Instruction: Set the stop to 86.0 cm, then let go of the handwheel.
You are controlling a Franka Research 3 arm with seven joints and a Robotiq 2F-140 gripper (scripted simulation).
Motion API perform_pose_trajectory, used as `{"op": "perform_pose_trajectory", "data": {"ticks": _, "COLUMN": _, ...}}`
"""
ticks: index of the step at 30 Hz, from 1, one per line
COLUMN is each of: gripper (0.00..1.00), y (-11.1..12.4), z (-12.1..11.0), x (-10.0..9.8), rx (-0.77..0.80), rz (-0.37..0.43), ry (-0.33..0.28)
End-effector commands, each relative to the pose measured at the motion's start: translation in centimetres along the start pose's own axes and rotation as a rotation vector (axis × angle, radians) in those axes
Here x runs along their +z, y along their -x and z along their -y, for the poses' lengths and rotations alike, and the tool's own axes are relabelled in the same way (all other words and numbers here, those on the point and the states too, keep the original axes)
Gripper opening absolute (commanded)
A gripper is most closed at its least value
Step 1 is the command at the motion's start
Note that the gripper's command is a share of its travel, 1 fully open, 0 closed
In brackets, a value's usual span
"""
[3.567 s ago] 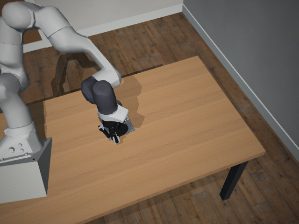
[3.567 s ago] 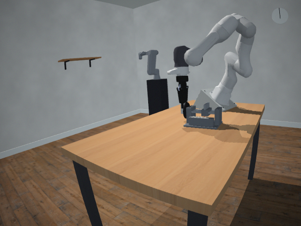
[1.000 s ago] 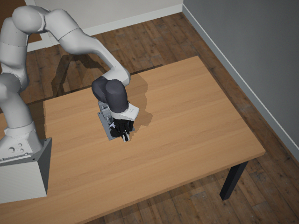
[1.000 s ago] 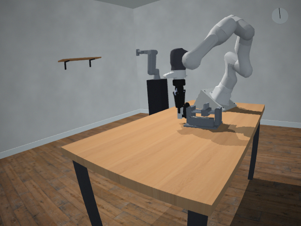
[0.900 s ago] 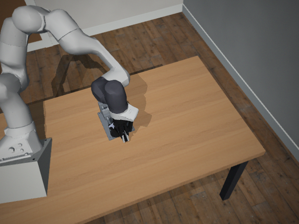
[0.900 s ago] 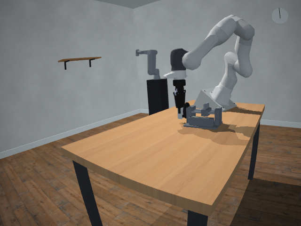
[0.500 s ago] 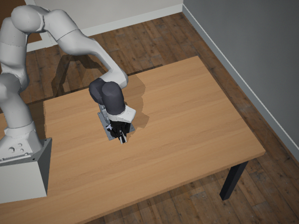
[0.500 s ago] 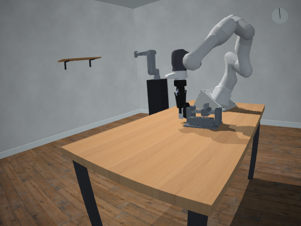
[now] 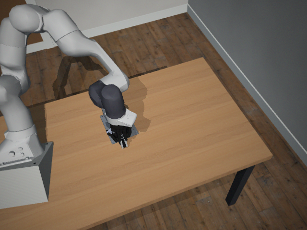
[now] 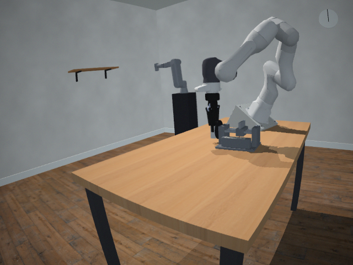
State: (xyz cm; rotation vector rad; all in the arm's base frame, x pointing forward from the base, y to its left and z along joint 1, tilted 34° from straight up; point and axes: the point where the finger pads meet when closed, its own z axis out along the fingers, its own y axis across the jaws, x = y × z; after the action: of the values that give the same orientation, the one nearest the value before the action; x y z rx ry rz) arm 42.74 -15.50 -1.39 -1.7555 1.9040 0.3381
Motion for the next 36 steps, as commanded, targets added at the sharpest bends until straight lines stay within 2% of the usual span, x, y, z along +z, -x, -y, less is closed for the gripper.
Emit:
{"op": "perform_pose_trajectory", "data": {"ticks": 1, "gripper": 0.04, "y": 0.0, "z": -0.5, "x": -0.1, "rx": -0.007, "rz": 0.004, "ry": 0.002}}
{"op": "perform_pose_trajectory", "data": {"ticks": 36, "gripper": 0.04, "y": 0.0, "z": -1.7, "x": -1.2, "rx": -0.007, "rz": 0.004, "ry": 0.002}}
